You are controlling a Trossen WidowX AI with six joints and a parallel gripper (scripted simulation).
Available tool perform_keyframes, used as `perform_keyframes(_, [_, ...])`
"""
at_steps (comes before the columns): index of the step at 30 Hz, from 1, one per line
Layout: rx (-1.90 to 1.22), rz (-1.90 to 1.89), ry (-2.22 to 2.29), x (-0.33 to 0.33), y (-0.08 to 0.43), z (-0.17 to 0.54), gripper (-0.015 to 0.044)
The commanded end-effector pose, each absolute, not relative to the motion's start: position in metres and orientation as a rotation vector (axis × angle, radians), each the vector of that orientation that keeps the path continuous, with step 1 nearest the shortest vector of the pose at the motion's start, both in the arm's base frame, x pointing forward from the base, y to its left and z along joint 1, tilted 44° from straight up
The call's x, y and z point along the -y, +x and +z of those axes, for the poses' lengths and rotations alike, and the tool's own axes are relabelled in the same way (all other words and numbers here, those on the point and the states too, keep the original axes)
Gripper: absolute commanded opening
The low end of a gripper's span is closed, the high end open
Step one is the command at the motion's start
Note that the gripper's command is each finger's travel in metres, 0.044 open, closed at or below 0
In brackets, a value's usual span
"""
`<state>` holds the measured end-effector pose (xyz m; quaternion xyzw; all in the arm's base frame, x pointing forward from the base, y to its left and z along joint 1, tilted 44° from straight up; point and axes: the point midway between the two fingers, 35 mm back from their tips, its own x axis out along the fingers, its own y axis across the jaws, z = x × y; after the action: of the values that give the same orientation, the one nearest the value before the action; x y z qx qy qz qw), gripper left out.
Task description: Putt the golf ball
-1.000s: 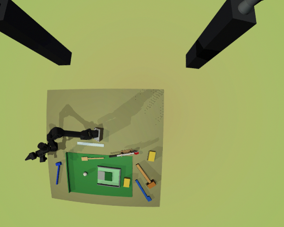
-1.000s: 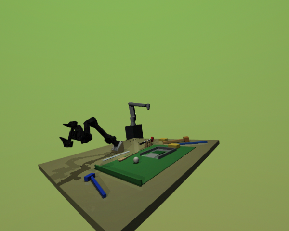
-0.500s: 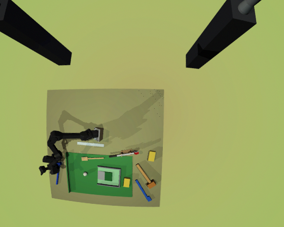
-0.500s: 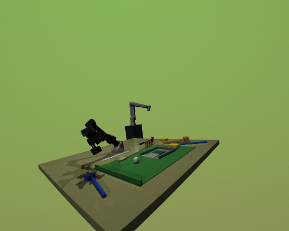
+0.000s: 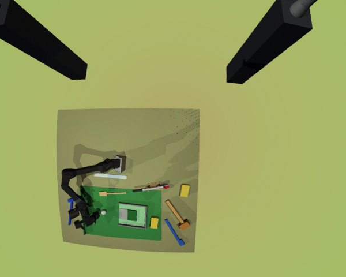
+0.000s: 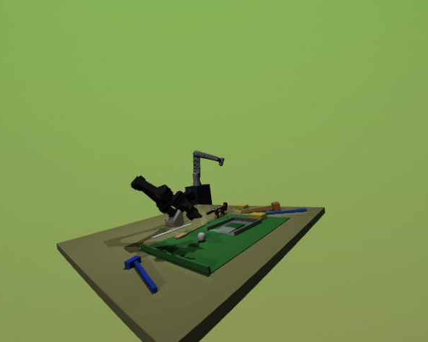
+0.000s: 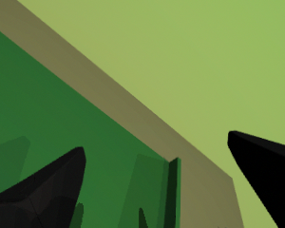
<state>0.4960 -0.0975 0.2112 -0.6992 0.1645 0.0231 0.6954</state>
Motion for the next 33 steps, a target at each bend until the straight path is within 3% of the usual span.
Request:
perform_keyframes(1, [-0.464, 0.245, -1.482, 0.048, 0.498, 0.157, 0.0440])
perform_keyframes(14, [-0.809, 0.706, -1.367, -0.080, 0.434, 0.024, 0.0440])
perform_keyframes(19, [-1.025, 0.900, -1.387, -0.117, 0.377, -0.024, 0.0440])
perform_keyframes(29, [-1.544, 1.173, -1.609, -0.142, 0.239, -0.071, 0.0440])
perform_keyframes(33, [-1.580, 1.181, -1.635, -0.141, 0.230, -0.071, 0.0440])
